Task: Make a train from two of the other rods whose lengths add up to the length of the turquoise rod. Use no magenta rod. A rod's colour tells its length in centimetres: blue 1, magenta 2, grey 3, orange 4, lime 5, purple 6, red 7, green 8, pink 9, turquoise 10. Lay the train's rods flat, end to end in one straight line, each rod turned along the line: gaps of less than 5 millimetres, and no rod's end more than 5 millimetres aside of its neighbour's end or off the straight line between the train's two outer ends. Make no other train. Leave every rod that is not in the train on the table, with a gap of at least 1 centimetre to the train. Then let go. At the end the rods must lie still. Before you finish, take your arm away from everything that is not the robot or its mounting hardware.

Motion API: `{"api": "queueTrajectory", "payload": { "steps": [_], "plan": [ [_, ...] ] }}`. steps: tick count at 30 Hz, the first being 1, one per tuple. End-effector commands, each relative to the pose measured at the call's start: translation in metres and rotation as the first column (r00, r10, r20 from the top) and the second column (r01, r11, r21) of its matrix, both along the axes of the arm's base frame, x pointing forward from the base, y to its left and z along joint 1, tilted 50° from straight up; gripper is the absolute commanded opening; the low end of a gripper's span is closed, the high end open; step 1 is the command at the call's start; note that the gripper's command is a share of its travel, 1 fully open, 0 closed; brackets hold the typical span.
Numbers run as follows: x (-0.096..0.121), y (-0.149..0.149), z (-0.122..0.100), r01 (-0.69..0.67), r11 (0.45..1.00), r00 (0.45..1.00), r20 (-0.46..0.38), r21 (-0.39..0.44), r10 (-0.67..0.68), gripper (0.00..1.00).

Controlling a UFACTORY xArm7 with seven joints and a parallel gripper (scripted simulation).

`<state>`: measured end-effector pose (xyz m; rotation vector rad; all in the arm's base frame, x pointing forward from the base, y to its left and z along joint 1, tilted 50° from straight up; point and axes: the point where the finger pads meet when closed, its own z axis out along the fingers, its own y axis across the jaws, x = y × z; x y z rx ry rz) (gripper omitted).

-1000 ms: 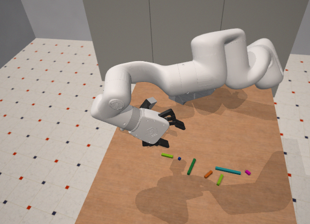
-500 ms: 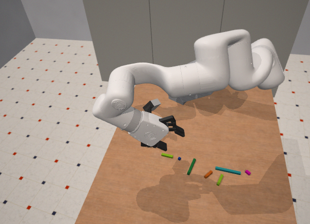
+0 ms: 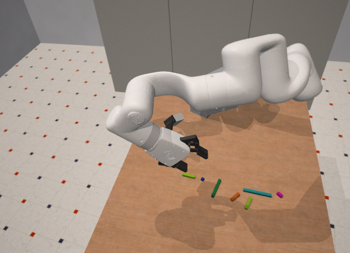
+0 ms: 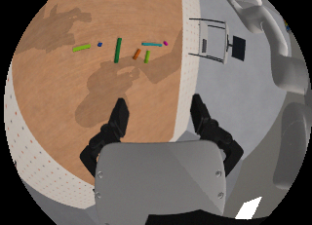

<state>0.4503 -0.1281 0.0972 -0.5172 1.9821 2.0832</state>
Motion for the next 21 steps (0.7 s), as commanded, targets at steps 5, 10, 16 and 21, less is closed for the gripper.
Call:
{"api": "queueTrajectory", "payload": {
  "steps": [5, 10, 16, 21],
  "plan": [
    [0.006, 0.003, -0.004, 0.037, 0.999, 0.996, -0.082, -0.025, -0.039, 1.0],
    [0.006, 0.003, -0.004, 0.037, 0.999, 0.996, -0.082, -0.025, -0.039, 1.0],
    [0.015, 0.012, -0.012, 0.093, 0.994, 0.968, -0.229, -0.064, -0.105, 1.0],
    [0.016, 0.013, -0.013, 0.099, 0.993, 0.963, -0.246, -0.068, -0.112, 1.0]
  ]
}}
